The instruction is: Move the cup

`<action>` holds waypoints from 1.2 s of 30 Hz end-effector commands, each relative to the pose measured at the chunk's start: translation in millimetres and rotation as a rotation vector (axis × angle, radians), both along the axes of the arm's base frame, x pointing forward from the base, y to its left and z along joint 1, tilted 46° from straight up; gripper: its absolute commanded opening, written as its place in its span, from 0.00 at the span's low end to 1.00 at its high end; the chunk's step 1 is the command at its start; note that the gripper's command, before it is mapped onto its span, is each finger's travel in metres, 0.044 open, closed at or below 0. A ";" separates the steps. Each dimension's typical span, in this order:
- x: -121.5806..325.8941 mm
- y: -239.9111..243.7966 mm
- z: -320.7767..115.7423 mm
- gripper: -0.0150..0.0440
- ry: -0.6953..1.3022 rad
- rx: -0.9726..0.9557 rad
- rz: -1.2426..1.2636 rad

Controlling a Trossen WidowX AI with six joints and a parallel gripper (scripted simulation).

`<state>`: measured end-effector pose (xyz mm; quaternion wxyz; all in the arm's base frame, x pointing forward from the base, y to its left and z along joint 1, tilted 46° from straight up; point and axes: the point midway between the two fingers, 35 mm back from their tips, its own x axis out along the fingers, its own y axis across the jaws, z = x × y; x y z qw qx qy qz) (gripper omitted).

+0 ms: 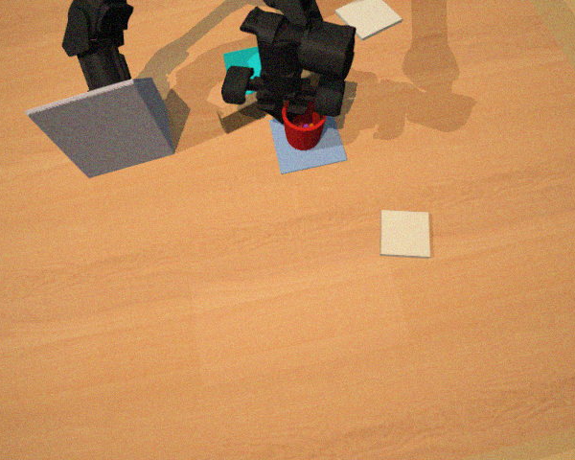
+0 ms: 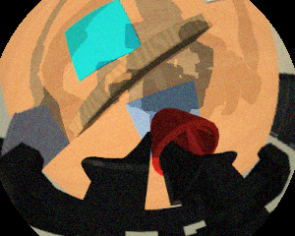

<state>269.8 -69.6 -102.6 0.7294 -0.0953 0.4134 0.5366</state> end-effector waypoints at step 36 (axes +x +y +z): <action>-9.0 -47.5 45.0 0.25 -0.003 -0.002 -0.011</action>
